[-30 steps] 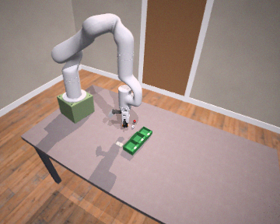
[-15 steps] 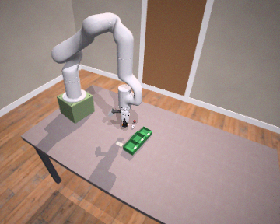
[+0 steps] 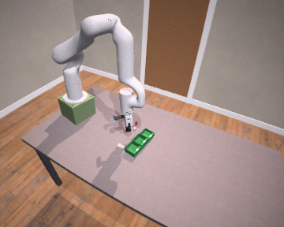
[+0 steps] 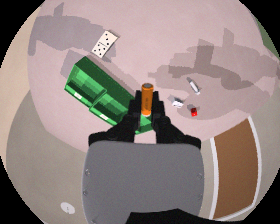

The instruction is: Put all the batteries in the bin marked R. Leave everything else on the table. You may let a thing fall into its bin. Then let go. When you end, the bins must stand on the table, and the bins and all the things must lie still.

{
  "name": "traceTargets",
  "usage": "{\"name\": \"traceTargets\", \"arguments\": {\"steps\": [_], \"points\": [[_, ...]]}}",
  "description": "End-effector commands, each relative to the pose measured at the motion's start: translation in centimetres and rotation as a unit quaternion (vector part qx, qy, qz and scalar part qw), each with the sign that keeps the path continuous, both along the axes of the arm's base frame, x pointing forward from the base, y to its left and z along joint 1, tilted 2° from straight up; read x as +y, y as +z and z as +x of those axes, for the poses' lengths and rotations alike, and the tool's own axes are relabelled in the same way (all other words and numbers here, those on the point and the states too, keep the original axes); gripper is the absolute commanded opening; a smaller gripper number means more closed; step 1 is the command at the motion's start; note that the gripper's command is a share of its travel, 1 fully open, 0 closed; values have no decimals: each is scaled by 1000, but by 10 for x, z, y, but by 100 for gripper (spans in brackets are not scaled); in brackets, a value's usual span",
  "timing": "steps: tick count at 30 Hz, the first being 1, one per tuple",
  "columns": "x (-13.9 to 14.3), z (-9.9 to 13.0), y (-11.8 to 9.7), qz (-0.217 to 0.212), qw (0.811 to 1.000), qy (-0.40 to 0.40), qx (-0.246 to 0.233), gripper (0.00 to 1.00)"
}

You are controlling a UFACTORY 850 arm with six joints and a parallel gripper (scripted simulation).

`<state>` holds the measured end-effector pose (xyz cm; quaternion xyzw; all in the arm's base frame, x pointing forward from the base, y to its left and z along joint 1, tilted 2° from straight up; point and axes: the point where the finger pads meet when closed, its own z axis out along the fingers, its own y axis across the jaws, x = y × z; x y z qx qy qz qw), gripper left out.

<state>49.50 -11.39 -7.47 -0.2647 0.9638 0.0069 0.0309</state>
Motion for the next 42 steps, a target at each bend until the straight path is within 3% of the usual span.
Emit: {"name": "traceTargets", "arguments": {"steps": [1, 8, 10, 11, 20, 42], "points": [[-23, 16, 0, -1, 997, 78, 9, 0], [-58, 38, -1, -8, 982, 191, -8, 0], [-58, 38, -1, -8, 982, 191, -8, 0], [-63, 41, -1, -11, 972, 236, -11, 0], [-109, 70, -3, -10, 939, 343, 4, 0], [-107, 69, -3, -10, 938, 347, 8, 0]]}}
